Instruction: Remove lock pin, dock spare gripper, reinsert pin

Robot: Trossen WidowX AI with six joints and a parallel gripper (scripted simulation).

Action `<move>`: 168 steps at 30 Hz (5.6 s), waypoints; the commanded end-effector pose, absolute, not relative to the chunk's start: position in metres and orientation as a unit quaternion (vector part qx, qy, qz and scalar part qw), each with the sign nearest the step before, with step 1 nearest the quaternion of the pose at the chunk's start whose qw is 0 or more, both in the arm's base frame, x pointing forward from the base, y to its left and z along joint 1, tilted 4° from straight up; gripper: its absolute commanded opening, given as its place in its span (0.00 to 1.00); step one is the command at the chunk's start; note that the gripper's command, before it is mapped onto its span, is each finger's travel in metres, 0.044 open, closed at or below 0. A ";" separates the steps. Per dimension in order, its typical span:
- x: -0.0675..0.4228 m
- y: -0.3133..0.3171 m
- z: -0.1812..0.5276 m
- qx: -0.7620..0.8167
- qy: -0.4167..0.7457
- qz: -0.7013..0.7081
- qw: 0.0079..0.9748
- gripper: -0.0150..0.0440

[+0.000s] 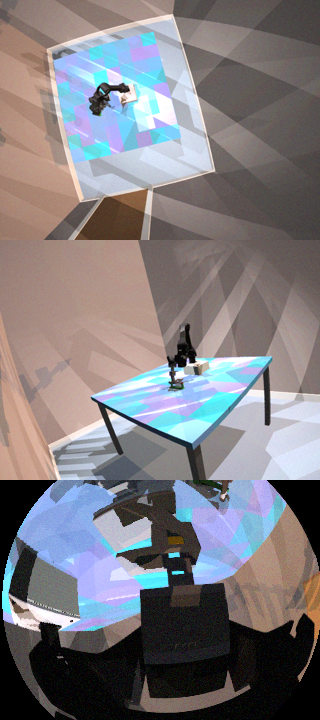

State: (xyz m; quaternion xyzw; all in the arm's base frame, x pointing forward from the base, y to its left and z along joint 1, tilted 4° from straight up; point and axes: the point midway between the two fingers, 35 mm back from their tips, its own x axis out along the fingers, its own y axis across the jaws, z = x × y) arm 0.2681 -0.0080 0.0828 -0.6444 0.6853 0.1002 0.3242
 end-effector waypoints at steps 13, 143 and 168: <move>0.274 -0.008 0.065 -0.648 0.685 0.100 0.319 0.25; 0.252 0.015 0.174 -0.686 0.633 0.140 0.330 0.82; 0.343 0.098 0.122 -0.563 0.592 0.368 0.444 0.56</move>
